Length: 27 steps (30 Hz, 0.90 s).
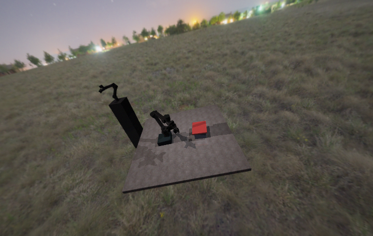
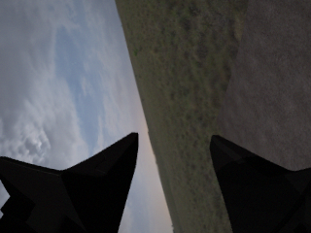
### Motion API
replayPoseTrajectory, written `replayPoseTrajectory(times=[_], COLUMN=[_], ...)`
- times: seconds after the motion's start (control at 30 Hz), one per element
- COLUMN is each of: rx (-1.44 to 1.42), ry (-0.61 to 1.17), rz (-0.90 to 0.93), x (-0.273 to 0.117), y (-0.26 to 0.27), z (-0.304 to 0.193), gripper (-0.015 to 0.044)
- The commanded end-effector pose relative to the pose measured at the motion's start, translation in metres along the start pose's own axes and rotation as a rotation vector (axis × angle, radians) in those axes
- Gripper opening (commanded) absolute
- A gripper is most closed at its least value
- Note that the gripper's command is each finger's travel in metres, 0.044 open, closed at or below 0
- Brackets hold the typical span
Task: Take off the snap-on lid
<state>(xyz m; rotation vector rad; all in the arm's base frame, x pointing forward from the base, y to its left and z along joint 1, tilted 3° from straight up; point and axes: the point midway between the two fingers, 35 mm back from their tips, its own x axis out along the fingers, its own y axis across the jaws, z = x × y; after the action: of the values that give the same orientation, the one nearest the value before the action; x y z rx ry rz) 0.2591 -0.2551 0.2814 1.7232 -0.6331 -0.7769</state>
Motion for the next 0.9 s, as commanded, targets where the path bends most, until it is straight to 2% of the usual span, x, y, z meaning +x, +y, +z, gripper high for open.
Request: replayPoseTrajectory(times=[0.0,0.2,0.43,0.5,0.67,0.87], rx=[-0.086,-0.195,-0.413,-0.433,-0.573,-0.579], ry=[0.142,0.307,0.569,0.590,0.725,0.730], rz=[-0.134,-0.277,-0.482,-0.497,-0.588,-0.592], x=[-0.009,-0.034,-0.101,-0.108,-0.153,-0.155], y=[-0.043,-0.093,-0.170,-0.176,-0.214,-0.215], z=[-0.053,-0.106,-0.168,-0.172,-0.188,-0.189], gripper=[0.0235,0.0235,0.0235,0.0235,0.0235,0.0235])
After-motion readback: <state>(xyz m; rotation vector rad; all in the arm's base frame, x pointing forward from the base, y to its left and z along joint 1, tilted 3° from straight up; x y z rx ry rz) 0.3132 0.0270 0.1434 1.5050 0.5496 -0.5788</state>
